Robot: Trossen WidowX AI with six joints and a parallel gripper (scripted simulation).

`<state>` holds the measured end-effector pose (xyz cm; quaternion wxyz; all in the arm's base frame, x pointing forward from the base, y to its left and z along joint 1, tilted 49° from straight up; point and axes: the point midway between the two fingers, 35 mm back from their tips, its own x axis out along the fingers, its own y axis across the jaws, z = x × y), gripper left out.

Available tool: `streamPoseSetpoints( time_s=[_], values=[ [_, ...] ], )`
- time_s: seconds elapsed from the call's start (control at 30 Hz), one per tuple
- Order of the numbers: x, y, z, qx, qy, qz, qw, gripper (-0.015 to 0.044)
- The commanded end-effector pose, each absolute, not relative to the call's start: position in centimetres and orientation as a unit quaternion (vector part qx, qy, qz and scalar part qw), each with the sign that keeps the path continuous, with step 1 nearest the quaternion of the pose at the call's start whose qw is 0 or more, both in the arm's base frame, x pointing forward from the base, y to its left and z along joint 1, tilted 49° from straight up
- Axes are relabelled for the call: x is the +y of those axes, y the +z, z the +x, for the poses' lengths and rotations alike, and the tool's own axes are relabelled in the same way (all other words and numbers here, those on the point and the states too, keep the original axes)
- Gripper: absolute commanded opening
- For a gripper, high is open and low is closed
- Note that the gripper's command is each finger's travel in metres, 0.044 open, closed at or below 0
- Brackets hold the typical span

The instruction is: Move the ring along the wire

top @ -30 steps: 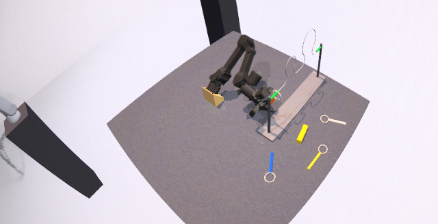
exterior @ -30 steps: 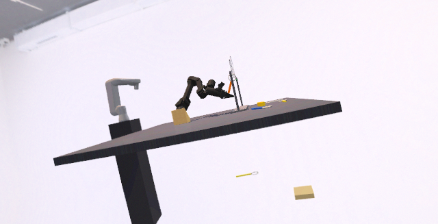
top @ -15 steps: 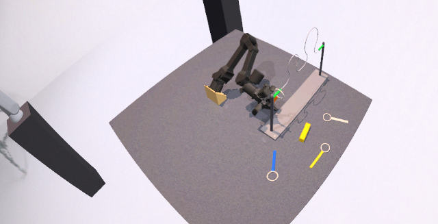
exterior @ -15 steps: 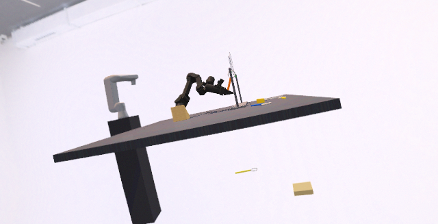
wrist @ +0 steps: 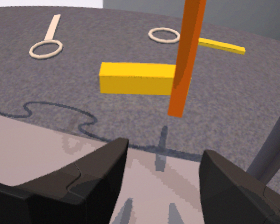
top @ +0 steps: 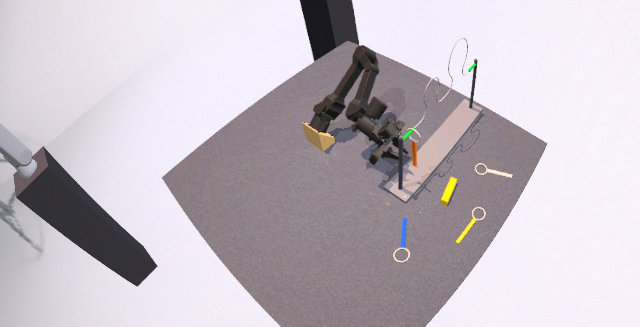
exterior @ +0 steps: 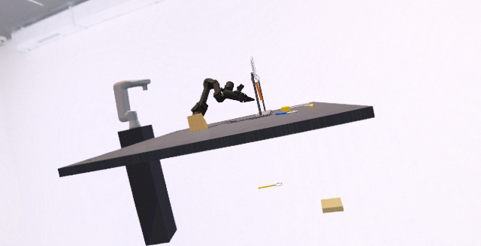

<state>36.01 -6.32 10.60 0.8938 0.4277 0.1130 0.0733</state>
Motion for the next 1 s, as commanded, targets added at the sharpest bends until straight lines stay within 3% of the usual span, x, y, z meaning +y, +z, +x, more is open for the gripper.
streamPoseSetpoints(
  time_s=[0.0,0.23,0.97],
  values=[
    [-6.6,10.7,34.6,0.115,0.073,0.427,0.894,0.016],
    [-7.0,10.9,32.2,0.115,0.072,0.429,0.893,0.016],
    [-7.0,10.9,32.2,0.115,0.072,0.429,0.893,0.016]
  ],
)
